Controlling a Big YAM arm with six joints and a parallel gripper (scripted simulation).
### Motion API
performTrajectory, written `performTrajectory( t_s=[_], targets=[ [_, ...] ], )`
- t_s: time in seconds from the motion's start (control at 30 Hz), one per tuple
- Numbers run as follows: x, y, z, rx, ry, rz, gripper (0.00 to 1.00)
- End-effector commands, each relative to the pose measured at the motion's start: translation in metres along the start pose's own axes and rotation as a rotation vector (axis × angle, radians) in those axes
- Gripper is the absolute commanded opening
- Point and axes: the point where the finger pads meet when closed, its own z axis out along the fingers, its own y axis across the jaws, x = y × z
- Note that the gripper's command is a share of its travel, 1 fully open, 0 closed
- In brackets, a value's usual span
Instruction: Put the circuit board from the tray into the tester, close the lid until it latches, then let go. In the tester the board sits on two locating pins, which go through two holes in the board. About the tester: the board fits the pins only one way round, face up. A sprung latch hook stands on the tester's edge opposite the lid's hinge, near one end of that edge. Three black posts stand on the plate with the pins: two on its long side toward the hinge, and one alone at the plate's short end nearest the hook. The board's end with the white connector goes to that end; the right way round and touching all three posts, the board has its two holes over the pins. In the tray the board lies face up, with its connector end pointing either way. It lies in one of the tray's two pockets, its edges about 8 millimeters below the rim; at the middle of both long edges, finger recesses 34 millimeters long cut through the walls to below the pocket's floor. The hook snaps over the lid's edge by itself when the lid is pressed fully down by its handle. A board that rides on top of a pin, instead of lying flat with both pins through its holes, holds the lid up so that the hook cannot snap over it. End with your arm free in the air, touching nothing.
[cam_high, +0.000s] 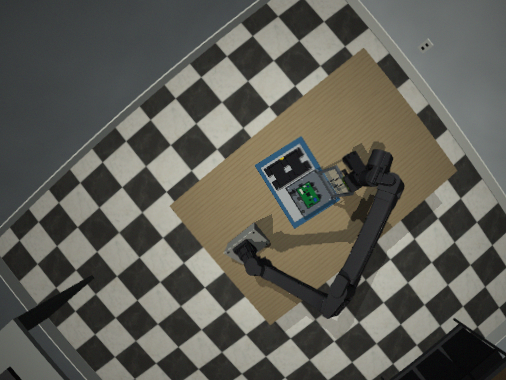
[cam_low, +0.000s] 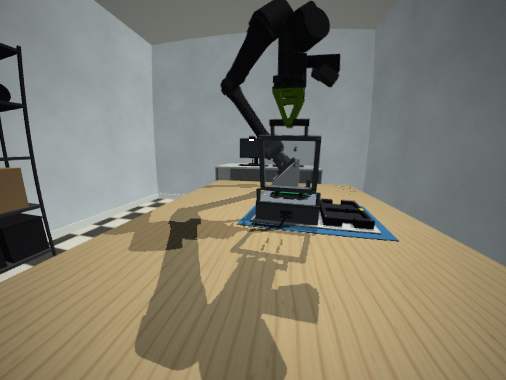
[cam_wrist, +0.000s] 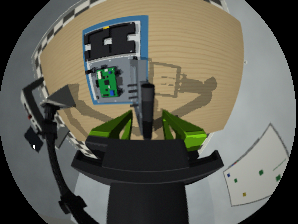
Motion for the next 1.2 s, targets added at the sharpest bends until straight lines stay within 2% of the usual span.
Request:
performTrajectory(
  t_s=[0.0, 0.57, 1.17],
  targets=[
    [0.0060, -0.0078, -0.0003, 0.012, -0.011, 0.015, 0.48],
    [0.0037, -0.0054, 0.0029, 0.007, -0.007, 0.008, 0.48],
    [0.0066, -0.0098, -0.0020, 0.017, -0.014, 0.019, 0.48]
  ],
)
